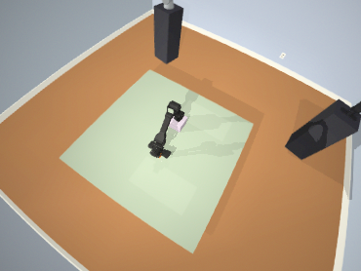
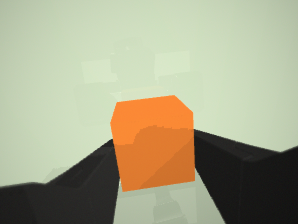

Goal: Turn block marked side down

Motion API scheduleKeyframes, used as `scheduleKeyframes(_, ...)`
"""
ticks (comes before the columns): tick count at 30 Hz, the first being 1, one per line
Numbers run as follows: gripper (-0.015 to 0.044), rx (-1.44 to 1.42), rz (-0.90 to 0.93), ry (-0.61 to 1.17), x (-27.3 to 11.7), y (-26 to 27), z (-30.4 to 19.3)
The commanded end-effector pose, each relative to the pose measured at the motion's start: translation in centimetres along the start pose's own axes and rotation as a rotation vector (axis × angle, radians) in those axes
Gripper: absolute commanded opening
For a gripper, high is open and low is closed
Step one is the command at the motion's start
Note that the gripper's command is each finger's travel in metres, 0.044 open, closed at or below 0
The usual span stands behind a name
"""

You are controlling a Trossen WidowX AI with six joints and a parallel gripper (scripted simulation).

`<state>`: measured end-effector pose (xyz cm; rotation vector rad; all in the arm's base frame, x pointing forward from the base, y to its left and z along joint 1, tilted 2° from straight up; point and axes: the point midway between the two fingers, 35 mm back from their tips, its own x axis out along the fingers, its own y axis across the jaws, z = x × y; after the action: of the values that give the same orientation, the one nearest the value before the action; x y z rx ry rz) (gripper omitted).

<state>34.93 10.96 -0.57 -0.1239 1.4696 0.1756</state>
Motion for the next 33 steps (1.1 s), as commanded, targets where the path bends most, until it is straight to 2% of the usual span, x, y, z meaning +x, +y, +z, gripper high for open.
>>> scheduleKeyframes(1, 0.0000, -0.003, -0.002, -0.068, -0.24, 0.01, 0.34)
scheduleKeyframes(26, 0.0000, 0.002, -0.001, -0.457, -0.03, -0.03, -0.39)
scheduleKeyframes(33, 0.0000, 0.003, -0.001, -0.469, -0.02, -0.03, -0.42)
